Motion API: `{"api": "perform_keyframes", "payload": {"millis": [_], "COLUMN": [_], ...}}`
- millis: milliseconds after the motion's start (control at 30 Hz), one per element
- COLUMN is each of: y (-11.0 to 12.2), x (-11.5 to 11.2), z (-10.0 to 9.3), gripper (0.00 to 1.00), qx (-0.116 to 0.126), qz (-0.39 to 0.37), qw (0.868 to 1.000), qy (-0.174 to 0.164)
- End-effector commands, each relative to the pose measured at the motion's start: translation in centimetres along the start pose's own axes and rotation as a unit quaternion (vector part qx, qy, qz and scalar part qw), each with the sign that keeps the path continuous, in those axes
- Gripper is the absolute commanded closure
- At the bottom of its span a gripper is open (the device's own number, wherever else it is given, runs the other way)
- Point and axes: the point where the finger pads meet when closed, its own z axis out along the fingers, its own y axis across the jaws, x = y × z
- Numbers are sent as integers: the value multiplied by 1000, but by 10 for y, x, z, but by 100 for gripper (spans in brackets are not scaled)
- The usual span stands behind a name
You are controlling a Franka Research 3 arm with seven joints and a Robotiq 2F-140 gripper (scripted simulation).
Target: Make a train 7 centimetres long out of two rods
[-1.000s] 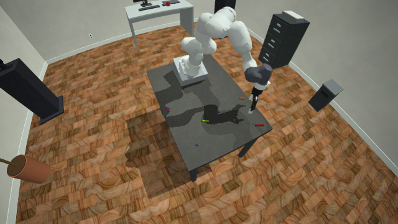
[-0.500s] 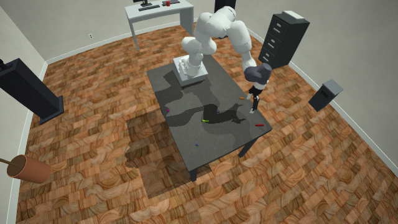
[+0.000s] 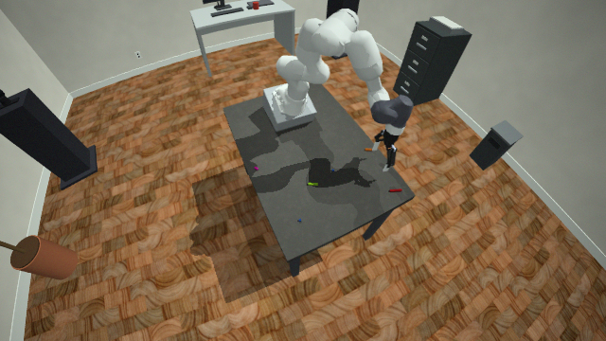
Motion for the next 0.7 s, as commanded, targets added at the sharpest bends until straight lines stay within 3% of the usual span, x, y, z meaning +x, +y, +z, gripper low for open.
{"api": "perform_keyframes", "payload": {"millis": [0, 500, 667], "y": [-1, -7, -9], "x": [0, -1, -1], "z": [-1, -1, -2], "gripper": [0, 0, 0], "qx": [8, 7, 7], "qz": [-83, -184, -235], "qw": [996, 983, 972], "qy": [9, 11, 12]}}
